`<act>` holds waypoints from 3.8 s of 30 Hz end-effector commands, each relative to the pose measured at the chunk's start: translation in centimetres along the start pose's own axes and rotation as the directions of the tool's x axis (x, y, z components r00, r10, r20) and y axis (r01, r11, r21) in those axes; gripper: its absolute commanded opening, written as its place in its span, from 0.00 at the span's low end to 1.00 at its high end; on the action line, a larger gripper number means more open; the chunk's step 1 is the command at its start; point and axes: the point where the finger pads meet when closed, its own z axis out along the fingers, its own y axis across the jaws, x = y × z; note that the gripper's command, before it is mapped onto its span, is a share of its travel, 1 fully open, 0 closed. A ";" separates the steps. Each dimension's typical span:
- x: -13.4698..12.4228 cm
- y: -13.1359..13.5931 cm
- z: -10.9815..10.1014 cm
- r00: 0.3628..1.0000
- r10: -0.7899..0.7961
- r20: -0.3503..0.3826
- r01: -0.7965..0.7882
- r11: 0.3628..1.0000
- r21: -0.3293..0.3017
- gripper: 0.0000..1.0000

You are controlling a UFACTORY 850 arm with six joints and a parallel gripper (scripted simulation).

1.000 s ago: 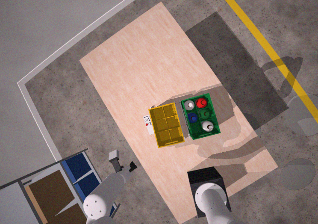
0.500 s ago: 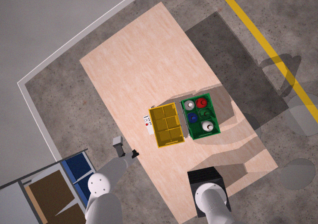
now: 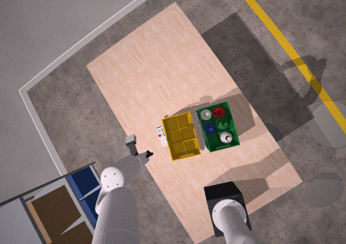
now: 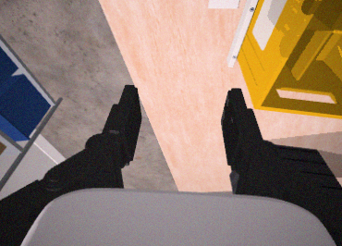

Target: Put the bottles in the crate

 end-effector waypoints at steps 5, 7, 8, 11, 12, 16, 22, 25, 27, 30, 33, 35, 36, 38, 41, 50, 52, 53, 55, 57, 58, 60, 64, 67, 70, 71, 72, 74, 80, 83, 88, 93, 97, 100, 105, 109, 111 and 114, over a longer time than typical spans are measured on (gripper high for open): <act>3.0 1.3 0.9 1.000 0.000 0.000 0.000 1.000 0.002 0.65; 3.8 1.7 1.2 1.000 0.000 0.000 0.000 1.000 0.002 0.65; 4.3 1.9 1.3 1.000 0.000 0.000 0.000 1.000 0.002 0.65; 5.6 2.5 1.8 1.000 0.000 0.000 0.000 1.000 0.002 0.65; 6.0 2.7 1.9 1.000 0.000 0.000 0.000 1.000 0.002 0.65; 7.7 3.5 2.5 1.000 0.000 0.000 0.000 1.000 0.002 0.65; 9.5 4.4 3.1 1.000 0.000 0.000 0.000 1.000 0.002 0.65; 10.8 5.0 3.5 1.000 0.000 0.000 0.000 1.000 0.002 0.65; 11.6 5.4 3.8 1.000 0.000 0.000 0.000 1.000 0.002 0.65; 12.9 6.0 4.3 1.000 0.000 0.000 0.000 1.000 0.002 0.65; 14.2 6.6 4.7 1.000 0.000 0.000 0.000 1.000 0.002 0.65; 15.1 7.1 5.0 1.000 0.000 0.000 0.000 1.000 0.002 0.65; 15.1 7.1 5.0 1.000 0.000 0.000 0.000 1.000 0.002 0.65; 15.5 7.3 5.1 1.000 0.000 0.000 0.000 1.000 0.002 0.65; 16.8 7.9 5.6 1.000 0.000 -0.001 0.000 1.000 0.002 0.65; 19.0 9.0 6.3 1.000 0.000 -0.001 0.000 1.000 0.002 0.65; 19.0 9.0 6.3 1.000 0.000 -0.001 0.000 1.000 0.002 0.65; 19.0 9.0 6.3 1.000 0.000 -0.001 0.000 1.000 0.002 0.65; 19.0 9.0 6.3 1.000 0.000 -0.001 0.000 1.000 0.002 0.65; 19.0 9.0 6.3 1.000 0.000 -0.001 0.000 1.000 0.002 0.65; 19.0 9.0 6.3 1.000 0.000 -0.001 0.000 1.000 0.002 0.65; 19.0 9.0 6.3 1.000 0.000 -0.001 0.000 1.000 0.002 0.65; 19.0 8.9 6.3 1.000 -0.001 -0.001 0.001 1.000 0.002 0.65; 19.0 8.9 6.3 1.000 -0.001 -0.001 0.001 1.000 0.002 0.65; 19.0 8.9 6.3 1.000 -0.001 -0.001 0.001 1.000 0.002 0.65; 19.0 8.9 6.3 1.000 -0.001 -0.001 0.001 1.000 0.002 0.65; 19.0 8.9 6.3 1.000 -0.001 -0.001 0.001 1.000 0.002 0.65; 19.0 9.0 6.3 1.000 0.000 -0.001 0.000 1.000 0.002 0.65; 19.0 8.9 6.3 1.000 -0.001 -0.001 0.001 1.000 0.002 0.65; 19.0 8.9 6.3 1.000 0.000 -0.001 0.001 1.000 0.002 0.65; 19.0 8.9 6.3 1.000 0.000 -0.001 0.001 1.000 0.002 0.65; 19.0 8.9 6.3 1.000 -0.001 -0.001 0.001 1.000 0.002 0.65; 19.0 8.9 6.3 1.000 -0.001 -0.001 0.001 1.000 0.002 0.65; 19.0 8.9 6.3 1.000 -0.001 -0.001 0.001 1.000 0.002 0.65; 19.0 8.9 6.3 1.000 -0.001 -0.001 0.001 1.000 0.002 0.65; 18.5 10.8 5.9 0.995 0.102 0.000 -0.102 0.995 0.002 0.65; 18.2 11.8 5.7 0.995 0.102 0.000 -0.102 0.995 0.002 0.65; 17.8 13.2 5.4 0.995 0.102 0.000 -0.102 0.995 0.002 0.65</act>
